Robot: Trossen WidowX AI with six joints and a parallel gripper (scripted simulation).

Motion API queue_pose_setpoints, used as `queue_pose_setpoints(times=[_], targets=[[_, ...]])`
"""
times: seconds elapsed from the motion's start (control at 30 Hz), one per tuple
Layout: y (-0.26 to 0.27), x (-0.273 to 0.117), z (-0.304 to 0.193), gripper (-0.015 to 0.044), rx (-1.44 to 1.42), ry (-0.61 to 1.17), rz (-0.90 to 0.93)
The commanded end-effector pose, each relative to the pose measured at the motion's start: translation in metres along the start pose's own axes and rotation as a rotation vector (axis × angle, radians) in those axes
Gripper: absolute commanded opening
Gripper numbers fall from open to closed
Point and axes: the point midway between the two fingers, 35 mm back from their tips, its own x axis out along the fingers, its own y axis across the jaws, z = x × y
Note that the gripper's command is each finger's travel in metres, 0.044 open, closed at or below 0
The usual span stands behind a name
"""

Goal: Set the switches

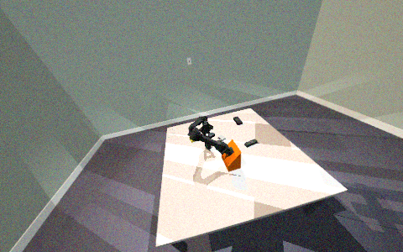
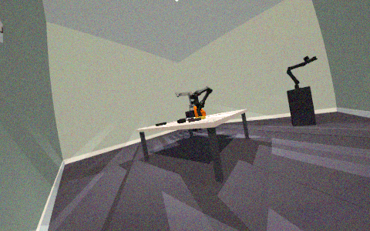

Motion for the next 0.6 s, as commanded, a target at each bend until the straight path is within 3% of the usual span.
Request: queue_pose_setpoints(times=[0.0, 0.57], targets=[[-0.001, 0.005, 0.003, 0.0338, -0.008, 0.004, -0.015], [-0.001, 0.007, 0.016, 0.0338, -0.008, 0.004, -0.015]])
